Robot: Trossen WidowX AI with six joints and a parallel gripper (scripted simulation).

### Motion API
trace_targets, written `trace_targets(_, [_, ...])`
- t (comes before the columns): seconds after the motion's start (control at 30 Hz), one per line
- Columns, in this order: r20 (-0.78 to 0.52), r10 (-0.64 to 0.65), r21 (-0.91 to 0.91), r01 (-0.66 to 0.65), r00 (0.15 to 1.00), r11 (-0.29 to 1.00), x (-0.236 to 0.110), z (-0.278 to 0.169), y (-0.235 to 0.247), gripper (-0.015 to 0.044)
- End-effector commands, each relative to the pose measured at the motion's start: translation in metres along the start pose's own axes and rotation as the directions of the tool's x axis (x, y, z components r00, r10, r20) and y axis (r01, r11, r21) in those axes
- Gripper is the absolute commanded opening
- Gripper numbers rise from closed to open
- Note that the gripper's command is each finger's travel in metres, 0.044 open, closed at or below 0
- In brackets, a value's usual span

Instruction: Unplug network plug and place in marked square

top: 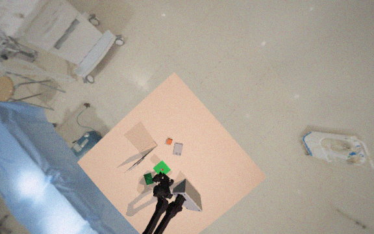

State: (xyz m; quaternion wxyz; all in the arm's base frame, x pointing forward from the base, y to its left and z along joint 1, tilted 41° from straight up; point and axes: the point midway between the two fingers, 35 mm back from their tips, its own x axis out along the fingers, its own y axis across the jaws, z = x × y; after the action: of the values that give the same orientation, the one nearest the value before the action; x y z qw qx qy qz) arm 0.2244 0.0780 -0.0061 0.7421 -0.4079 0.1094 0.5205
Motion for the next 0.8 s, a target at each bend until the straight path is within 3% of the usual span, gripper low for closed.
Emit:
trace_targets(0.0, [0.005, -0.011, -0.016, 0.012, 1.000, 1.000, -0.003, 0.001, -0.007, 0.0156])
trace_targets(0.77, [0.005, -0.011, -0.015, 0.011, 1.000, 1.000, -0.021, 0.000, -0.017, 0.0156])
